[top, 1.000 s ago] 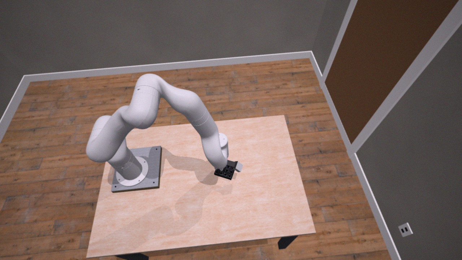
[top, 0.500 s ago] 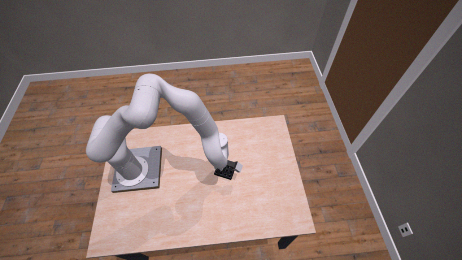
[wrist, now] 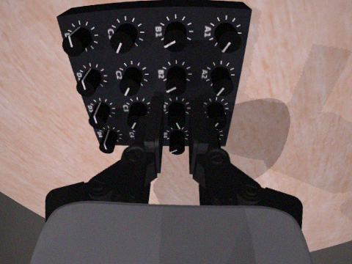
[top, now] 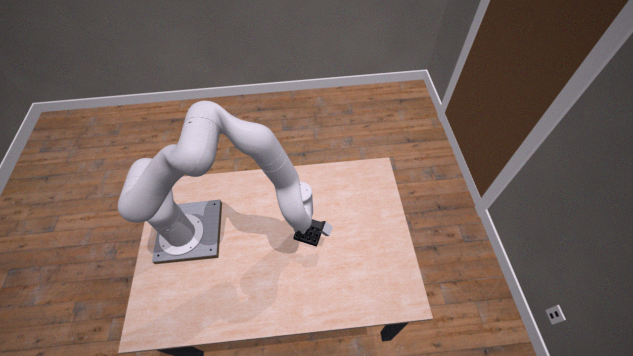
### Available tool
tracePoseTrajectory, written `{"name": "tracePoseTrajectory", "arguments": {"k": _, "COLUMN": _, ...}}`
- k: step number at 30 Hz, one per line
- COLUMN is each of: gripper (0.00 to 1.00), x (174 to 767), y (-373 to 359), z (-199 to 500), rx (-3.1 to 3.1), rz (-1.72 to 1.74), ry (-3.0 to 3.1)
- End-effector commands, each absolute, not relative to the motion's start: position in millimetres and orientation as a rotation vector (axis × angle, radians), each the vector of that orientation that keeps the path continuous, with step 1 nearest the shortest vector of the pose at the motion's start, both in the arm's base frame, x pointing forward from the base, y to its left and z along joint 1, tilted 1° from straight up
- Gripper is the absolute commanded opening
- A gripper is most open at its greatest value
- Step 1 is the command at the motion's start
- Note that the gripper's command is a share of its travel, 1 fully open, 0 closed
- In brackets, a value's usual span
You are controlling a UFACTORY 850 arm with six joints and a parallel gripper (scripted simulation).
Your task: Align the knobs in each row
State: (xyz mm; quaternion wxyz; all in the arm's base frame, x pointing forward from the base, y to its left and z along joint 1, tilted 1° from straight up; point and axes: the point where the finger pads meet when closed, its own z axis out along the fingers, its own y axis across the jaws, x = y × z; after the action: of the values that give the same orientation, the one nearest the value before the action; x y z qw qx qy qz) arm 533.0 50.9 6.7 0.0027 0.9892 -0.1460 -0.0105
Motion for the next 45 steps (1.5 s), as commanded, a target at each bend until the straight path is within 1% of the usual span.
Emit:
{"name": "tracePoseTrajectory", "arguments": {"k": 1, "gripper": 0.19, "x": 533.9, "y": 51.0, "z": 7.3, "rx": 3.103, "rz": -0.03, "ry": -0.458}}
{"name": "tracePoseTrajectory", "arguments": {"k": 17, "gripper": 0.19, "x": 533.9, "y": 51.0, "z": 8.6, "rx": 3.103, "rz": -0.03, "ry": -0.458}}
{"name": "tracePoseTrajectory", "arguments": {"k": 34, "gripper": 0.19, "x": 534.6, "y": 51.1, "z": 41.0, "rx": 3.103, "rz": -0.03, "ry": -0.458}}
{"name": "tracePoseTrajectory", "arguments": {"k": 45, "gripper": 0.19, "x": 534.6, "y": 51.1, "z": 43.4, "rx": 3.103, "rz": -0.03, "ry": -0.458}}
